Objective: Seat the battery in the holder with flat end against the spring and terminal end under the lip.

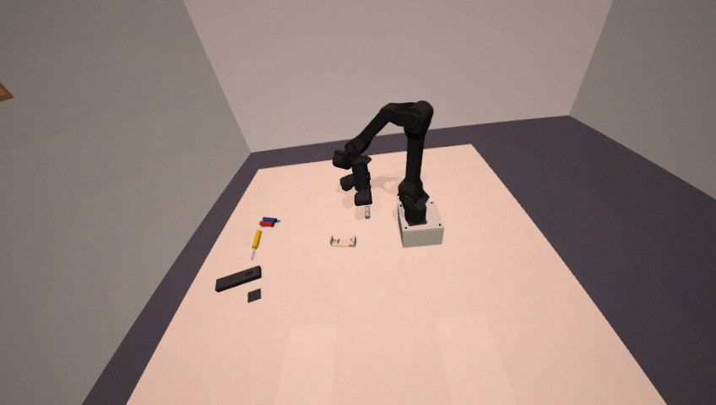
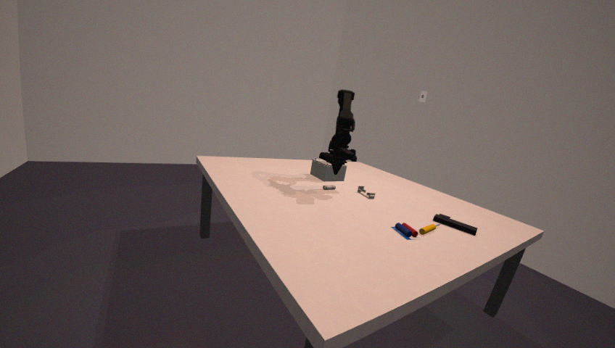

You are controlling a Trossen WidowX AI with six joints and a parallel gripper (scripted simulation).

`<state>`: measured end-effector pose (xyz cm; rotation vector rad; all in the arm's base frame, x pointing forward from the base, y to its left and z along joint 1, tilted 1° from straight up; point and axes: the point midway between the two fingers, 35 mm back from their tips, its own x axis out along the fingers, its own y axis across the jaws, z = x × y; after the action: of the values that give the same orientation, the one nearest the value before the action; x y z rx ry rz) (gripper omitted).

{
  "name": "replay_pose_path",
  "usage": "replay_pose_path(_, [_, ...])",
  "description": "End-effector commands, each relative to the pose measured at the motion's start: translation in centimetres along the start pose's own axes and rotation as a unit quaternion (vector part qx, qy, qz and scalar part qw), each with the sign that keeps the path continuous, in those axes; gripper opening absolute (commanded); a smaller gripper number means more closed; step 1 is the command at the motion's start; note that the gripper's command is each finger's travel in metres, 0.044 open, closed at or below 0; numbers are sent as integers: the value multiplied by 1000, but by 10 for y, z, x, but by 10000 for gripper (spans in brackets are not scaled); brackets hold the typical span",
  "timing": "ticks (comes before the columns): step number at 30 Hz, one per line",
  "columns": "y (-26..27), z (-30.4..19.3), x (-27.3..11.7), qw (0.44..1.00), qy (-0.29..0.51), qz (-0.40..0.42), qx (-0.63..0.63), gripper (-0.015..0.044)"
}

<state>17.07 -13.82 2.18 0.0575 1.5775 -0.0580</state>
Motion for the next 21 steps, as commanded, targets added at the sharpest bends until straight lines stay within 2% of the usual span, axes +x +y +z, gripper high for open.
replay_pose_path(1, [-2, 1, -31, 1000, -5, -6, 0, 0])
replay_pose_path(4, [-1, -1, -44, 1000, -5, -7, 0, 0])
replay_pose_path(14, [-1, 0, -44, 1000, -8, -6, 1, 0])
replay_pose_path(16, [-2, 1, -41, 1000, -8, -6, -29, 53])
replay_pose_path(21, [-9, 2, -22, 968, -5, -8, -250, 184])
